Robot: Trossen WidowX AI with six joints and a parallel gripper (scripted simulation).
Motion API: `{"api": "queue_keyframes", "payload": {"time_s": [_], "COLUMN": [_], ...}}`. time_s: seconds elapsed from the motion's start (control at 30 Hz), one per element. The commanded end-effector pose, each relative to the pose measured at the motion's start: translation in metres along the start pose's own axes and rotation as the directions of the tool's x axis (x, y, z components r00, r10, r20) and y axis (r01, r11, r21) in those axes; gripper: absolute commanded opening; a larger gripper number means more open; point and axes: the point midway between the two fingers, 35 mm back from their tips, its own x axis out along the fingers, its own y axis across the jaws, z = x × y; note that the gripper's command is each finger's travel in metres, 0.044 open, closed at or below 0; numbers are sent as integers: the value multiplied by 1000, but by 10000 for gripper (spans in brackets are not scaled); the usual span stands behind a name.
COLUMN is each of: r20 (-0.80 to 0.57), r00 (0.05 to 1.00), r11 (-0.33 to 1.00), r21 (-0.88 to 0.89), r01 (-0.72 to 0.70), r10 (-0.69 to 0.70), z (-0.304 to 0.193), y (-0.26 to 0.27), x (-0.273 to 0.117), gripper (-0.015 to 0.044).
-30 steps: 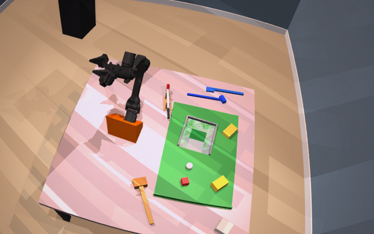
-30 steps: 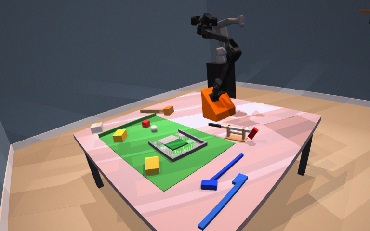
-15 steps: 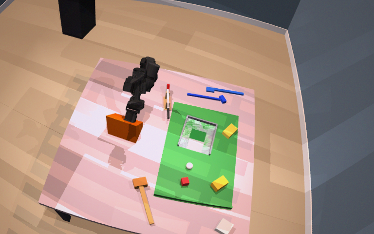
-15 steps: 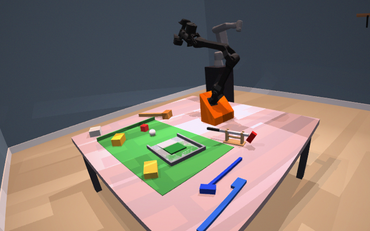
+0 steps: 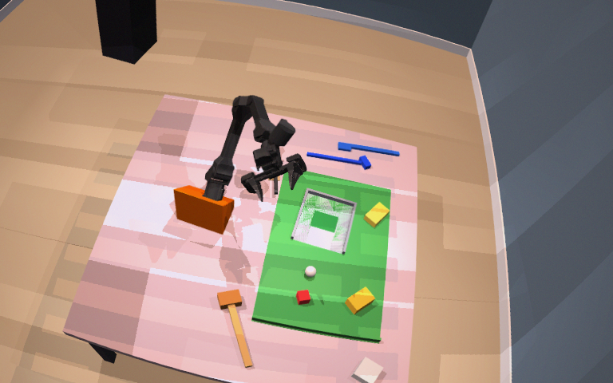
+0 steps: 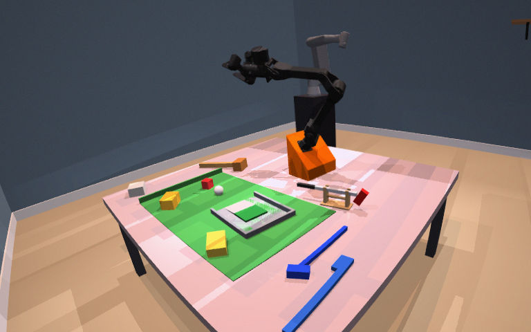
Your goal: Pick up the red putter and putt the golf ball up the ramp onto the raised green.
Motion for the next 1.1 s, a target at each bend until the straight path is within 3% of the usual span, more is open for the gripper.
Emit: {"api": "queue_keyframes", "payload": {"time_s": [0.0, 0.23, 0.43, 0.6, 0.77, 0.9, 1.07], "r20": [-250, -529, -725, -846, -923, -951, -946], "r00": [968, 849, 687, 522, 338, 184, -9], "r11": [917, 612, 243, -77, -364, -549, -714], "r21": [-382, -671, -676, -516, -255, -19, 251], "r01": [-114, -418, -695, -853, -896, -836, -654], "r10": [16, 0, -50, -112, -185, -248, -324], "z": [-77, -163, -227, -272, -307, -328, -346], "y": [9, 12, 5, -7, -23, -39, -61], "x": [-16, -53, -97, -141, -189, -229, -280], "gripper": [440, 440, 440, 440, 440, 440, 440]}}
